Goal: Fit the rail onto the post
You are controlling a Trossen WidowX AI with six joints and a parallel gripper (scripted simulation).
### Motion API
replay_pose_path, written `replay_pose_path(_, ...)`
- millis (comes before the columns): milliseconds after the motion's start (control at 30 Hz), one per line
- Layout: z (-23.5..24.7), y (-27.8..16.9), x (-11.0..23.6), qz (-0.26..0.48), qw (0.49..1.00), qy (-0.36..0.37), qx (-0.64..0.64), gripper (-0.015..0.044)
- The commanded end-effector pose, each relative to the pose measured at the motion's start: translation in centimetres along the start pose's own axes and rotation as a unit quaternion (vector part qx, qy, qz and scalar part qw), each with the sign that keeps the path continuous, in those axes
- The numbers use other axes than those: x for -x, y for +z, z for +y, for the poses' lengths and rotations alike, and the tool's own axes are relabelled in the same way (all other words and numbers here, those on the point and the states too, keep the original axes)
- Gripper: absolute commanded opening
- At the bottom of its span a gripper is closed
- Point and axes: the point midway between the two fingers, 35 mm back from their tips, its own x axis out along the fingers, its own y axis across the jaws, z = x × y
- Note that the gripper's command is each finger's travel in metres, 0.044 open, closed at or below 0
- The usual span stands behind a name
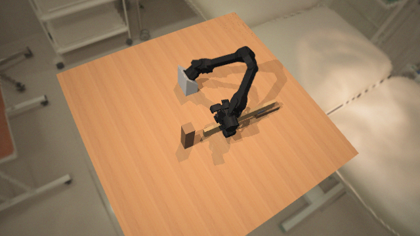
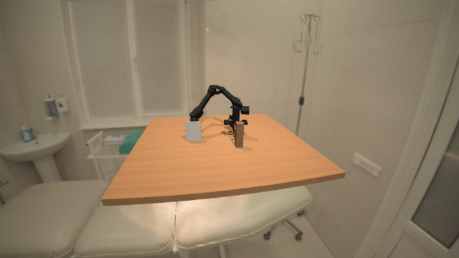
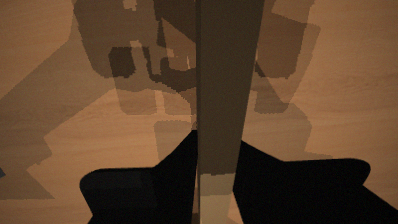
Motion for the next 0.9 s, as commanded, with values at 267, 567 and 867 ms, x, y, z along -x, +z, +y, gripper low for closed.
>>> replay_pose_path(267, -0.4, 0.0, 1.0, -0.004, 1.0, -0.007, 0.001, 0.0)
replay_pose_path(567, -0.4, 0.0, 1.5, -0.003, 1.0, -0.007, 0.001, 0.0)
replay_pose_path(867, -0.4, 0.0, 1.9, -0.003, 1.0, -0.007, 0.001, 0.0)
